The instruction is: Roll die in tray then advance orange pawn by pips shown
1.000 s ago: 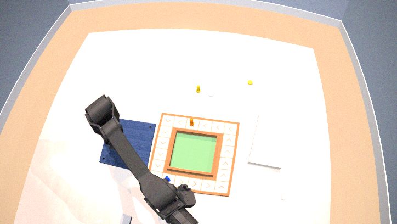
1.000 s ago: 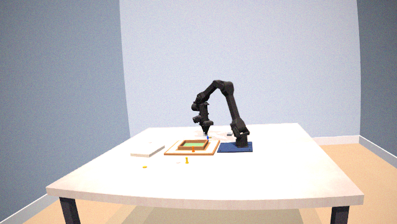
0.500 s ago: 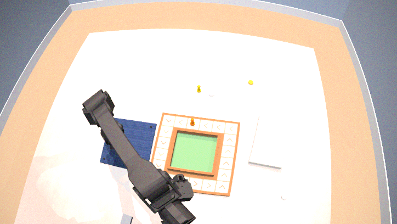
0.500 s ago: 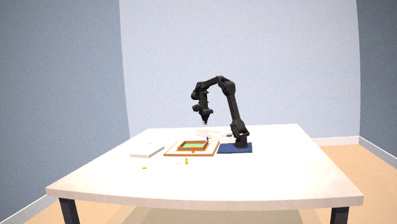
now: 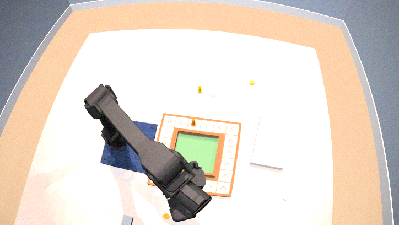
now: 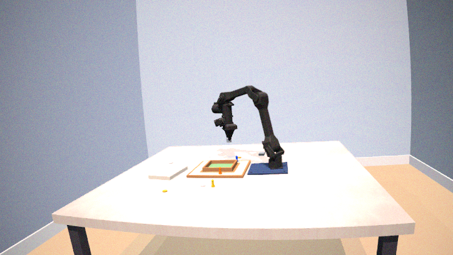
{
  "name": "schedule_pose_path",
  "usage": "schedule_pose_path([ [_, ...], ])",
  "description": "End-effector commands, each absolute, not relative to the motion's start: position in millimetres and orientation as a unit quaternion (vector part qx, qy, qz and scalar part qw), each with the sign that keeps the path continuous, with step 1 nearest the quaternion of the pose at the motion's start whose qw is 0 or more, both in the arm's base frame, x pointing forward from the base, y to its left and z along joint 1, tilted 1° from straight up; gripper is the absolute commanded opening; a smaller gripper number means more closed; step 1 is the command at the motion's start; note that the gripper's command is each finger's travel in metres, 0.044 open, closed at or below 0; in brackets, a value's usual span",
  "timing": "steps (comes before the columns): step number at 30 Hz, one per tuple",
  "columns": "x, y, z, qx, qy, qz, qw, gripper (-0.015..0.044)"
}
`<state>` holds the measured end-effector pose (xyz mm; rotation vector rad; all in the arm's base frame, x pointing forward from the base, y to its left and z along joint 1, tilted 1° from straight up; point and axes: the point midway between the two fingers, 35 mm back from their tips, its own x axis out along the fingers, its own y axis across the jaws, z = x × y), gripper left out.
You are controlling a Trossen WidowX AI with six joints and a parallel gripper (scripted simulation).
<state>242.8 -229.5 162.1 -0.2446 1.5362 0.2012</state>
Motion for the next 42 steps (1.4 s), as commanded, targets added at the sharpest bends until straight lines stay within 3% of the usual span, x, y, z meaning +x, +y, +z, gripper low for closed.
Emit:
schedule_pose_path([
  [1,252,-211,159,-0.093,0.692,0.076,0.712,0.0],
  [33,291,-47,126,0.048,0.695,-0.055,0.716,0.0],
  [42,294,-45,122,0.047,0.638,-0.061,0.766,0.0],
])
